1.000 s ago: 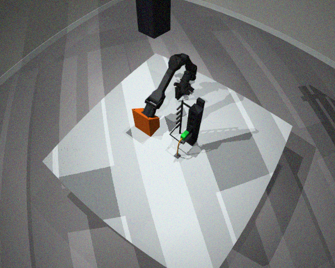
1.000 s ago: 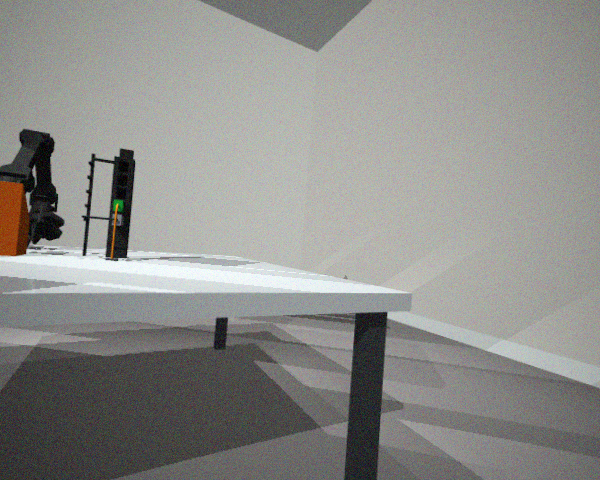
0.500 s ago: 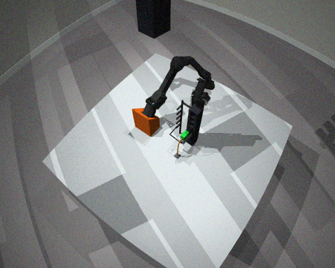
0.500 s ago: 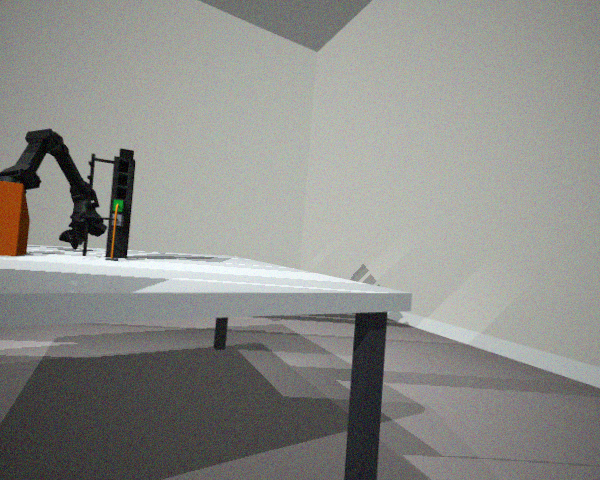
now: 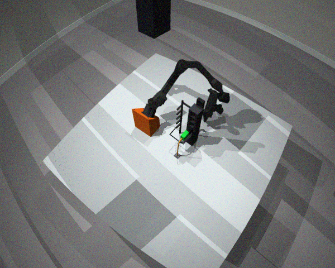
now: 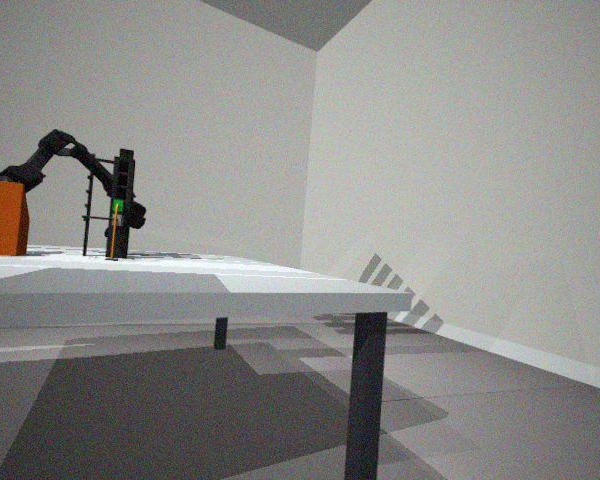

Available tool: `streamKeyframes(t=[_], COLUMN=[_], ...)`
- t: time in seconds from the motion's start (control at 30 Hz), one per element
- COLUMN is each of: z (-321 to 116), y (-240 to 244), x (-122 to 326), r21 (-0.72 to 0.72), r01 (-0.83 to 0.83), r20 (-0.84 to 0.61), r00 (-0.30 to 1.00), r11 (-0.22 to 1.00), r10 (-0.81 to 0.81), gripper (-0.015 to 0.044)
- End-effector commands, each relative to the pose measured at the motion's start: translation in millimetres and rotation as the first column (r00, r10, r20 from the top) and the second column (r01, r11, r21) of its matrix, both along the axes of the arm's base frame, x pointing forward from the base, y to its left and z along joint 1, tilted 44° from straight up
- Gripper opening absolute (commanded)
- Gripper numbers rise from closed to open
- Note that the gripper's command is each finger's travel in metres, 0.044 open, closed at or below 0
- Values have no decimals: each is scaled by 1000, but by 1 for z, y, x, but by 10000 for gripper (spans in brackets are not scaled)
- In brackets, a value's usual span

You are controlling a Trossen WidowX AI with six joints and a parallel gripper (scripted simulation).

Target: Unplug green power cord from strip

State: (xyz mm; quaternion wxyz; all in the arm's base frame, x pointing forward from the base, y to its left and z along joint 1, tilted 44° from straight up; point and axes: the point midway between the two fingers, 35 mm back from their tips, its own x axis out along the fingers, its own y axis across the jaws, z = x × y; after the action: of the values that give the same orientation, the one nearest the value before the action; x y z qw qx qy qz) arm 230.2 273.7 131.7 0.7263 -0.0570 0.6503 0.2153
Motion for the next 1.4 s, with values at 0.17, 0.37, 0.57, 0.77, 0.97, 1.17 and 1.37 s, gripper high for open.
streamKeyframes(t=[0.17,0.37,0.57,0.77,0.97,1.17,1.37], z=[-16,-34,-45,-70,-94,-110,-111], y=[-59,-125,-184,-269,-296,-310,-313], x=[82,120,140,157,119,55,41], r21=[54,78,97,77,-2,-348,-449], r01=[131,347,533,719,883,935,894], r20=[11,-48,-101,-92,-357,-644,-663], r00=[991,938,845,695,438,-182,-335], r11=[990,935,841,691,470,73,-3], r10=[-132,-344,-524,-713,-825,-743,-670], gripper=[160,160,160,160,160,160,160])
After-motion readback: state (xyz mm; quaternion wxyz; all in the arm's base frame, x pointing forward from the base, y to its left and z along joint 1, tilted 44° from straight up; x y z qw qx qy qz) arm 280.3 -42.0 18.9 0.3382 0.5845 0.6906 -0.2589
